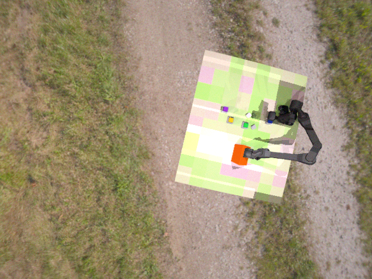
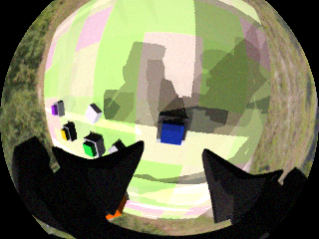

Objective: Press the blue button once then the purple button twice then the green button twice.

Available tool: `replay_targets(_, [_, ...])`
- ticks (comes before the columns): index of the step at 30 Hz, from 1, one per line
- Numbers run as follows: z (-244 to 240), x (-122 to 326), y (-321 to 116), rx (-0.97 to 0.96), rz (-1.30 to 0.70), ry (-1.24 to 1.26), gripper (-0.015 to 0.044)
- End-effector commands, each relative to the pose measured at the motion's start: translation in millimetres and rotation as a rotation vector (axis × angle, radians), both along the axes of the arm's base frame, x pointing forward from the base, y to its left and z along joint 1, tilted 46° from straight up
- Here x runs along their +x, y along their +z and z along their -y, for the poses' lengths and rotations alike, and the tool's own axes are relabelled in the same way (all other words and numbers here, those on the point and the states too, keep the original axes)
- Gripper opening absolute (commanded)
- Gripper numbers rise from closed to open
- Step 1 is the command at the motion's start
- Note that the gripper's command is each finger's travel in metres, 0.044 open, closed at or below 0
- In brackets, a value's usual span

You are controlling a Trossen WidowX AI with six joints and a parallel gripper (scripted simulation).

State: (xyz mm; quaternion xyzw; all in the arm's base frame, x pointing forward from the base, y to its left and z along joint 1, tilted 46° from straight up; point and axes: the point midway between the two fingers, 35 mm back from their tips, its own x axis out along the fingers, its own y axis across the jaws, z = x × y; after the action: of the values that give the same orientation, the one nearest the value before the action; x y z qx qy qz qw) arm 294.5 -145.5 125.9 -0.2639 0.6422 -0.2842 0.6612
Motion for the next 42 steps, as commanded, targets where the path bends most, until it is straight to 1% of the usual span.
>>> replay_targets(1, [9.7,-2.2,-11.7,-0.003,-0.012,0.005,0.0164])
replay_targets(6, [9.7,-2.2,-11.7,-0.003,-0.012,0.005,0.0032])
replay_targets(7, [9.7,-2.2,-11.7,-0.003,-0.012,0.005,0.0020])
replay_targets(17, [10.5,-2.1,-12.4,-0.003,-0.012,0.005,0.0020])
replay_targets(42, [33.9,-2.1,-34.9,-0.004,-0.012,0.005,0.0020])
